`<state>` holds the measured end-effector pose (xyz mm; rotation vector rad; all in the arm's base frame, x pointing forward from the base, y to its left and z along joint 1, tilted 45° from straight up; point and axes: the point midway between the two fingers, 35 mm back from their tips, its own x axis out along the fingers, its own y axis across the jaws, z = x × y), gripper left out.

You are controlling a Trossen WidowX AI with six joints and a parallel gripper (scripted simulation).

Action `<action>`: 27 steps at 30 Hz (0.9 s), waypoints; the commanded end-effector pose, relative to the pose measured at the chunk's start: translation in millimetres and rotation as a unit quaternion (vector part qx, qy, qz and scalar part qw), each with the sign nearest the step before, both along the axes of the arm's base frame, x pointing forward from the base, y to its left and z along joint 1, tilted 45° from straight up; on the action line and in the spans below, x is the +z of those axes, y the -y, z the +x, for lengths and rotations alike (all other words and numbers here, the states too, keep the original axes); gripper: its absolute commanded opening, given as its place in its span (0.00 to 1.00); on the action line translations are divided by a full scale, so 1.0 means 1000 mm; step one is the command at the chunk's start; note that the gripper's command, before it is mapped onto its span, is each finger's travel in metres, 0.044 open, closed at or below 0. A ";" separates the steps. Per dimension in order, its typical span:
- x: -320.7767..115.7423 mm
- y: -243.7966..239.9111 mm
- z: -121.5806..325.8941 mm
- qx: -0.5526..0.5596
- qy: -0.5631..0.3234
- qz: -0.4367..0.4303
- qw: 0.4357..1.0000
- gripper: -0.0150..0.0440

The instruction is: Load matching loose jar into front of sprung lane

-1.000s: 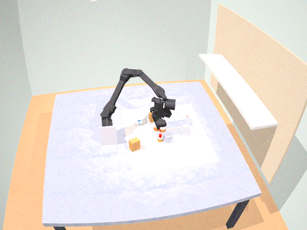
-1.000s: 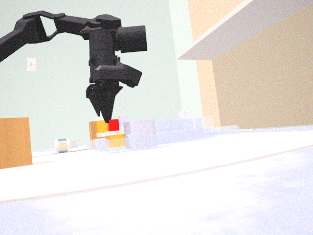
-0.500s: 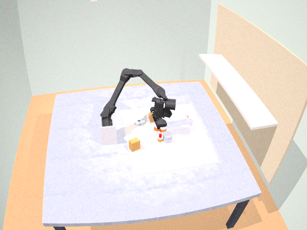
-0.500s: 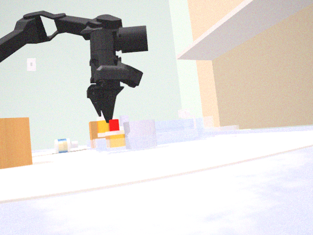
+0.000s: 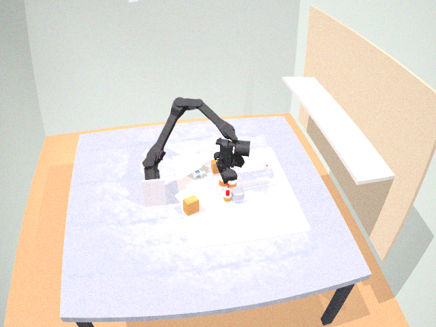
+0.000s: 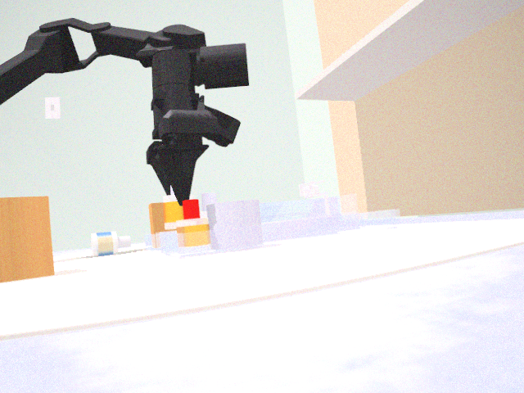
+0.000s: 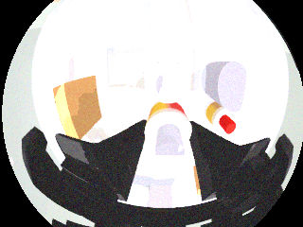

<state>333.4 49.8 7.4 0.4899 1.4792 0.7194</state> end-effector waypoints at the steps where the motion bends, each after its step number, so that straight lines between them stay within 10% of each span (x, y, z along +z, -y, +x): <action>1: 0.003 -0.001 0.007 -0.003 0.012 0.004 1.000 0.25; 27: -0.002 -0.006 0.007 -0.003 0.012 0.004 1.000 0.25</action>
